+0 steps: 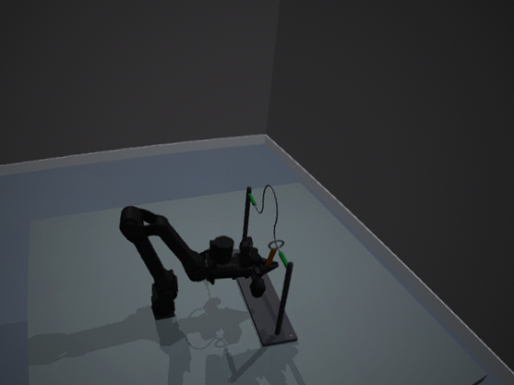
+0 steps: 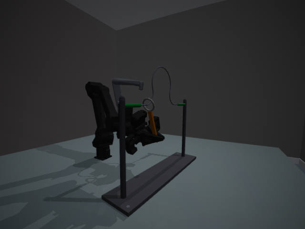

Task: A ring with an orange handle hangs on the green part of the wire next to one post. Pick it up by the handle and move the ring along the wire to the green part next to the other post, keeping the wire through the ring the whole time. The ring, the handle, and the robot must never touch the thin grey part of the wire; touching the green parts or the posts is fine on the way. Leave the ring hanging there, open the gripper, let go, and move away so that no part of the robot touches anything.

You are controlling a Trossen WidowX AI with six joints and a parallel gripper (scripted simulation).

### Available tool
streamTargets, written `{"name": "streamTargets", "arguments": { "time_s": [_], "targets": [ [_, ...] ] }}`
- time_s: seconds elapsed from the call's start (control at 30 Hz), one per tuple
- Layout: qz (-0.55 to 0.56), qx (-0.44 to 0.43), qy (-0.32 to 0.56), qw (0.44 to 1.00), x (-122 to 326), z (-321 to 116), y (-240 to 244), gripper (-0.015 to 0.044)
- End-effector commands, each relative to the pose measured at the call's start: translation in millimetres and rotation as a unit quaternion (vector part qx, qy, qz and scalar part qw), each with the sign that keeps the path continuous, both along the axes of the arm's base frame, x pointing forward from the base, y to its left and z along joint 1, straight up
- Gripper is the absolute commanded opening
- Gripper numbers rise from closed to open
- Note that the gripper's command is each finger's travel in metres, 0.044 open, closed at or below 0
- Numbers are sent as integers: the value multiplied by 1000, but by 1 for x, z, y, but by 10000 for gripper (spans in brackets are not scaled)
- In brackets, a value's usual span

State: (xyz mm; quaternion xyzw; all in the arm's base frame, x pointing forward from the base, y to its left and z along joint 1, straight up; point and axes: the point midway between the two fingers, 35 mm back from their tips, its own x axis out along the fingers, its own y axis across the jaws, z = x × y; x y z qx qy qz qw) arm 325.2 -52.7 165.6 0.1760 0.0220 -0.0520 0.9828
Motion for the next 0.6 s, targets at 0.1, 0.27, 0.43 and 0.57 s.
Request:
{"name": "streamTargets", "arguments": {
  "time_s": [0.1, 0.27, 0.43, 0.57],
  "targets": [
    [-1, 68, -11, 998, 3, 10, 20, -150],
    [10, 113, 1, 993, -1, 18, 32, -150],
    [31, 172, 25, 984, -7, 29, 47, -150],
    [49, 217, 43, 974, -13, 39, 58, -150]
  ]
}}
